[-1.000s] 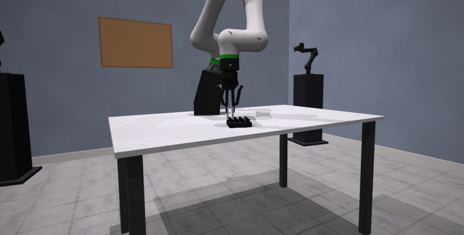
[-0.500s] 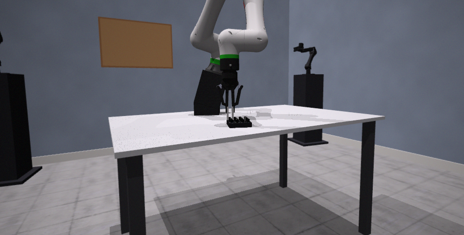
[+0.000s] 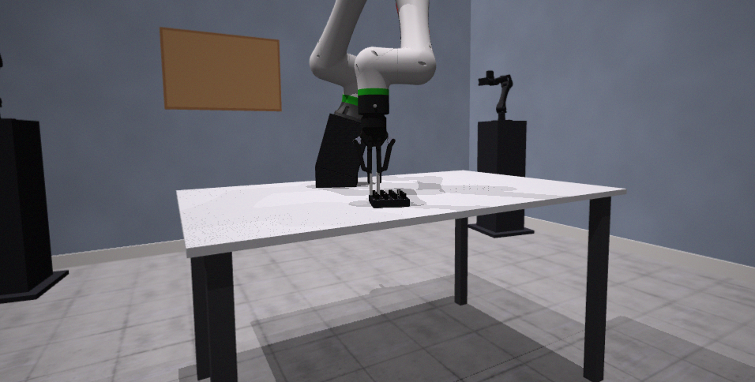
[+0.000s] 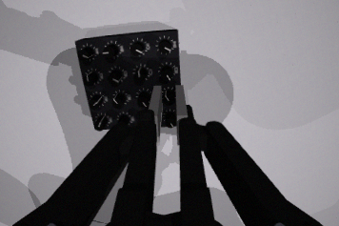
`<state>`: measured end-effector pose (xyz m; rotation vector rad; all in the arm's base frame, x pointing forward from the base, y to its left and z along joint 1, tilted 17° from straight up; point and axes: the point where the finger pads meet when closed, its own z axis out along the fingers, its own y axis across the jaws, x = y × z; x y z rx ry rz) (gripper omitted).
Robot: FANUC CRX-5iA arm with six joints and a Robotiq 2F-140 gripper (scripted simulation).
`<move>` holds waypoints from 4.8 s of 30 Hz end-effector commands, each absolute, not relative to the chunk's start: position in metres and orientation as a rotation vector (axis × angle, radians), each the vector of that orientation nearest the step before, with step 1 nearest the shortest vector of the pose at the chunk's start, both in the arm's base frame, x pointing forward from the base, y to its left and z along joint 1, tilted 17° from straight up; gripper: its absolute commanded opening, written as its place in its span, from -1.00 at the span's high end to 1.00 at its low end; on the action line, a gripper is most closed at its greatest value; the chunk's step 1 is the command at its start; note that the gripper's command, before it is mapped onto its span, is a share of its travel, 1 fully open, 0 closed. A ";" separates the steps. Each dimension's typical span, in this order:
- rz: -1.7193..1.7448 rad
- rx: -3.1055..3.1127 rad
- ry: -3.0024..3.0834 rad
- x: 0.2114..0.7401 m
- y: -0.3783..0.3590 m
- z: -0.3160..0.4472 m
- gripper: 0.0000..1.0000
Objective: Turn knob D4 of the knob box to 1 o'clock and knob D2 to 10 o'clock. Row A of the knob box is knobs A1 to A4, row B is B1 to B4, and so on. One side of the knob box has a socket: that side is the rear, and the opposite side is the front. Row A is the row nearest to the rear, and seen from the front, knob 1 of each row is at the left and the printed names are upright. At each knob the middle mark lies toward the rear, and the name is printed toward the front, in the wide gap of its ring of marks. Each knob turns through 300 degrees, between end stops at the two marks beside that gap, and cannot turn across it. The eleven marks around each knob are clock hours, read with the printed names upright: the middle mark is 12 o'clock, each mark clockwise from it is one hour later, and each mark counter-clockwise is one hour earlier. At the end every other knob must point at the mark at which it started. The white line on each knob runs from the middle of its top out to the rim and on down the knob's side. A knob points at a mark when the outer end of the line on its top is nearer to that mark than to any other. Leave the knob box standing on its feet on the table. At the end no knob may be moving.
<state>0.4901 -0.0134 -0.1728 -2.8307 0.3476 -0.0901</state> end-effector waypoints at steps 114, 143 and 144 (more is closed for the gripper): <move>-0.331 -2.536 -1.471 0.490 -0.014 -0.173 0.90; -0.378 -2.280 -1.899 0.490 -0.014 -0.173 0.90; -0.379 -2.276 -1.904 0.490 -0.014 -0.173 0.90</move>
